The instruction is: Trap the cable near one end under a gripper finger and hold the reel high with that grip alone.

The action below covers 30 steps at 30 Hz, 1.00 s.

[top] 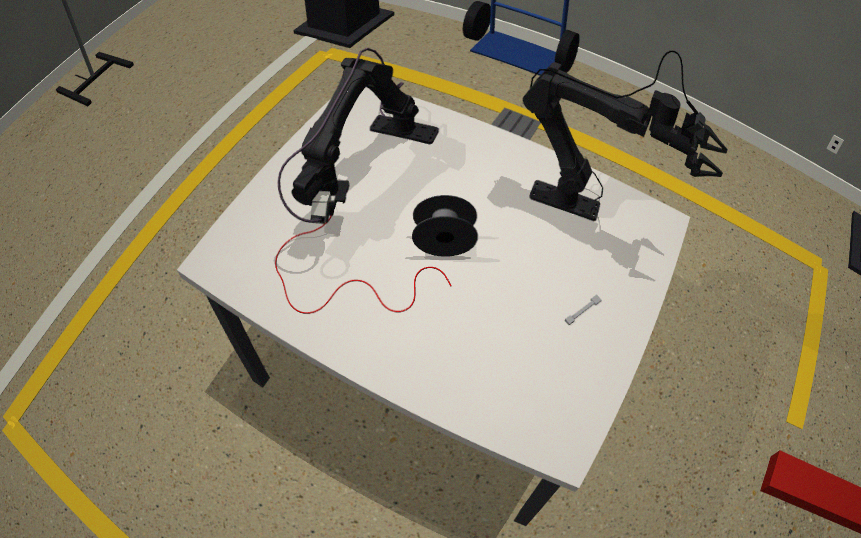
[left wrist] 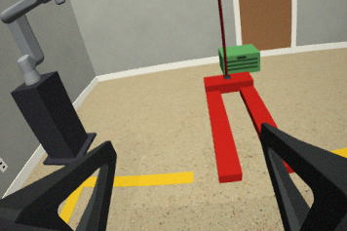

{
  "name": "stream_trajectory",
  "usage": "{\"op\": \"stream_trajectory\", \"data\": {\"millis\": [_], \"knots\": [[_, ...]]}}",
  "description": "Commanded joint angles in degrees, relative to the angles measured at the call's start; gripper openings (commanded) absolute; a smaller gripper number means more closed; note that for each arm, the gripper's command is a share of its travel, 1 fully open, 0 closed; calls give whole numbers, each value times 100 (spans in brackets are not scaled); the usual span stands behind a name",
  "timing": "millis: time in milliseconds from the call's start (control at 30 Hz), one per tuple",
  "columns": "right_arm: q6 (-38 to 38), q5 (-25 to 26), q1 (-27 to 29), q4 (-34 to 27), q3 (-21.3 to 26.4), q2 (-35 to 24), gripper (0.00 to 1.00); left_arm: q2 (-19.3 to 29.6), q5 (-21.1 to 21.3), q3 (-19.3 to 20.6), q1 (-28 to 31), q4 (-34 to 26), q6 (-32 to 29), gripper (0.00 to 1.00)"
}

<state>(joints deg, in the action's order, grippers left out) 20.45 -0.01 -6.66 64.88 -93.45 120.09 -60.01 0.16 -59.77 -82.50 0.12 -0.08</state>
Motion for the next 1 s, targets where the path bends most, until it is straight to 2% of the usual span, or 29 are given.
{"op": "stream_trajectory", "data": {"millis": [0,200,967], "knots": [[51,-1,-97,-139,-146,-39,0,-54,-63,34,24,50,39,100],[55,3,-101,-185,185,-53,0,-54,-63,34,24,50,39,100],[-76,71,61,-89,96,-257,0,-54,-63,34,24,50,39,100]]}}
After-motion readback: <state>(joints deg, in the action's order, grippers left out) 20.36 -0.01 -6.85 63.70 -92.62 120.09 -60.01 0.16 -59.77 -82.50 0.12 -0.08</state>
